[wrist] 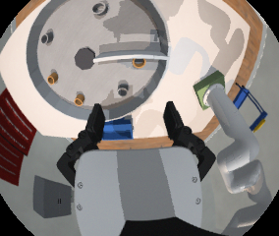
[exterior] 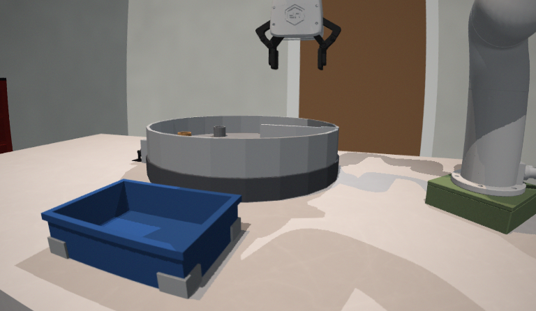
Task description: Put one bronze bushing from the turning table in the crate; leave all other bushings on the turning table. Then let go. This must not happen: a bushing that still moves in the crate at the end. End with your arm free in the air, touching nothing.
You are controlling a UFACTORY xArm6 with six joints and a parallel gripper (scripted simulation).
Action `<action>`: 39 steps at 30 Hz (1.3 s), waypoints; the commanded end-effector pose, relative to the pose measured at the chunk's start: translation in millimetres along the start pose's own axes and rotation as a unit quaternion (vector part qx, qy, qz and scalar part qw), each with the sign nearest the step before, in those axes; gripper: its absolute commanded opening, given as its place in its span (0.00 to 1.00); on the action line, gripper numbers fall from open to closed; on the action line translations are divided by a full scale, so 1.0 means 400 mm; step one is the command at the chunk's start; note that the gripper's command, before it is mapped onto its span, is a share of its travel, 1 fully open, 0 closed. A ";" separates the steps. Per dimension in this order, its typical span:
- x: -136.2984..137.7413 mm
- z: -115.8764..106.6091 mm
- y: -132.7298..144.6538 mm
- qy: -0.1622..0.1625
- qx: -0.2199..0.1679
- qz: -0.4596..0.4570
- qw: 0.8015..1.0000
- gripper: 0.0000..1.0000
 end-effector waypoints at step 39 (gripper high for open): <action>0.000 -0.003 -0.001 -0.004 0.001 -0.001 1.000 0.12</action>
Point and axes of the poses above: the point where the finger pads meet when closed, its own z axis out along the fingers, its own x axis across the jaws, y = z × x, the point moved 7 cm from there along -z, back along the fingers, and after that the axes turned 13 degrees about z, right-handed, at the moved point
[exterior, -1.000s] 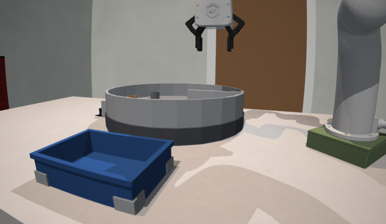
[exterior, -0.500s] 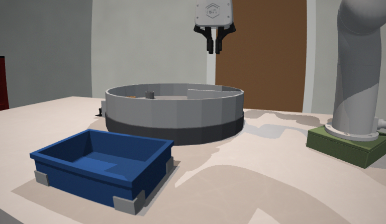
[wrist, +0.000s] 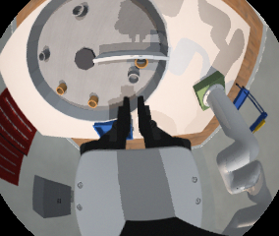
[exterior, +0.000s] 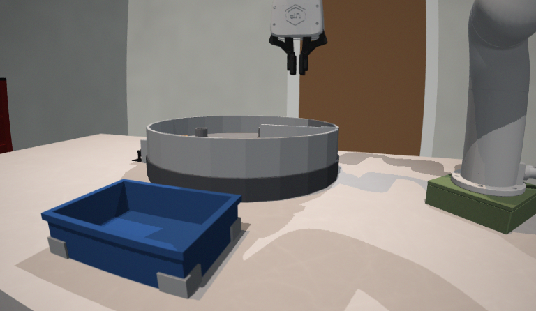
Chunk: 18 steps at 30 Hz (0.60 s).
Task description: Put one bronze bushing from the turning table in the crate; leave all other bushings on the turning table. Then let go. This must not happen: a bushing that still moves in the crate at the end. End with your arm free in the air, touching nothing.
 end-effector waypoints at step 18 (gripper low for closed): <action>-0.002 -0.004 0.000 -0.002 0.000 0.000 1.000 0.13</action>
Point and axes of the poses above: the point where the finger pads meet when closed, its own z axis out along the fingers, its own x axis across the jaws, y = z × x, the point moved 7 cm from there along -z, back along the fingers, and after that the axes turned 13 degrees about z, right-handed, at the moved point
